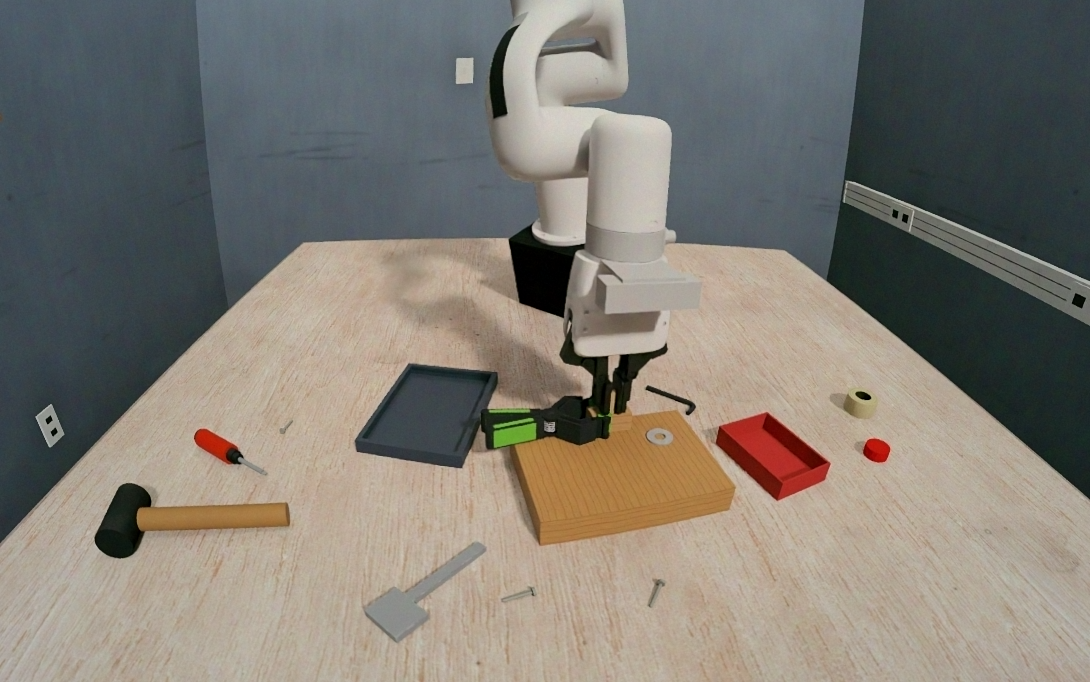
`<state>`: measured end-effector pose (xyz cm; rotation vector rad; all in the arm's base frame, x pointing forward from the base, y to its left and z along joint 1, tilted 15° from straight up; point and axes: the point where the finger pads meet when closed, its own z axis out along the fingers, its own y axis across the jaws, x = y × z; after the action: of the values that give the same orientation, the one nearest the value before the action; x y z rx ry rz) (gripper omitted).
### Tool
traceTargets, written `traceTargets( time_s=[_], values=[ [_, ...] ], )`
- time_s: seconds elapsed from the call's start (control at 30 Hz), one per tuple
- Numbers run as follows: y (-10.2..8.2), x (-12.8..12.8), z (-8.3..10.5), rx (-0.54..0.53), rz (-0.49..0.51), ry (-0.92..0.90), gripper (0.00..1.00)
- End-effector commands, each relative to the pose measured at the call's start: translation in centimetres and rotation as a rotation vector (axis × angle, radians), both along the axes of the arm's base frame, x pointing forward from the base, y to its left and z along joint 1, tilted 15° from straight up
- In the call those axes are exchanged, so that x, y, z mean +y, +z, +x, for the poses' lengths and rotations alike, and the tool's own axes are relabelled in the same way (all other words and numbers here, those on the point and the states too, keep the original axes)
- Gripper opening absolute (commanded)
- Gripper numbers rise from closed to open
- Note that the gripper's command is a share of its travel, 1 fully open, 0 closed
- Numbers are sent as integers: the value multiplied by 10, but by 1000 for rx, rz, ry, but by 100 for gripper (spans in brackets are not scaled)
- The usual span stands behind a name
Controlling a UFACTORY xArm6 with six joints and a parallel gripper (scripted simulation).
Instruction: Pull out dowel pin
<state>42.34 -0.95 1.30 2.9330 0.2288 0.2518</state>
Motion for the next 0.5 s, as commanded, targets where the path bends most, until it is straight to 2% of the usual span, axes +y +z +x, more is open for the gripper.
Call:
traceTargets(
  time_s=[0.0,0.13,0.17,0.47],
  values=[
    [1,0,1,-2,0,0,8],
    [1,0,1,-2,0,0,8],
    [1,0,1,-2,0,0,0],
    [1,0,1,-2,0,0,0]
  ],
)
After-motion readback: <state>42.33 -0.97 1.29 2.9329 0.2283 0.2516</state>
